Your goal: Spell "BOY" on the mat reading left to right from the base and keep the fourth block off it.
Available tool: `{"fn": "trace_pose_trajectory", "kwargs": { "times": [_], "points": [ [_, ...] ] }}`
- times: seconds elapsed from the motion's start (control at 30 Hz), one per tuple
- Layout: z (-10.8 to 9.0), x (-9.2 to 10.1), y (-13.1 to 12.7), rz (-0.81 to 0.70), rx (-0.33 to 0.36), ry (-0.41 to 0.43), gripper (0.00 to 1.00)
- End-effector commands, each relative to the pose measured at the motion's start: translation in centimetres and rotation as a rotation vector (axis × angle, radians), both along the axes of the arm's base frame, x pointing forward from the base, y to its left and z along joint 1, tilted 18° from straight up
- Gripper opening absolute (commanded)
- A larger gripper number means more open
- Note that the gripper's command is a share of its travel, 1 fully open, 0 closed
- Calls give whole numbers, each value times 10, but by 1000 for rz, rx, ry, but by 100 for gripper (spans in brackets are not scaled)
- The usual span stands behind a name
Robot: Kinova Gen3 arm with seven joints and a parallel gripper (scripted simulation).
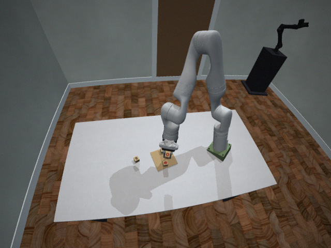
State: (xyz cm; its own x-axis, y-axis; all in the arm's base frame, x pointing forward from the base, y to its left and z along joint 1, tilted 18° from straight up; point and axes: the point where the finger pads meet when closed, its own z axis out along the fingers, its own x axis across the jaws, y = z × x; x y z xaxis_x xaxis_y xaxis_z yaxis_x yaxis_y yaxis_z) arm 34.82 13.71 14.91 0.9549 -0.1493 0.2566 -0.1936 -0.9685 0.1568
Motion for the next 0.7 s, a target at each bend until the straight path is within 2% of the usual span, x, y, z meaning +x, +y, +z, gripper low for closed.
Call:
{"fn": "trace_pose_trajectory", "kwargs": {
  "times": [0.0,0.33,0.67],
  "points": [
    [3,4,-7,30,-7,3,57],
    [9,9,-23,212,-54,38,57],
    [12,11,-31,300,-77,55,57]
  ]
}}
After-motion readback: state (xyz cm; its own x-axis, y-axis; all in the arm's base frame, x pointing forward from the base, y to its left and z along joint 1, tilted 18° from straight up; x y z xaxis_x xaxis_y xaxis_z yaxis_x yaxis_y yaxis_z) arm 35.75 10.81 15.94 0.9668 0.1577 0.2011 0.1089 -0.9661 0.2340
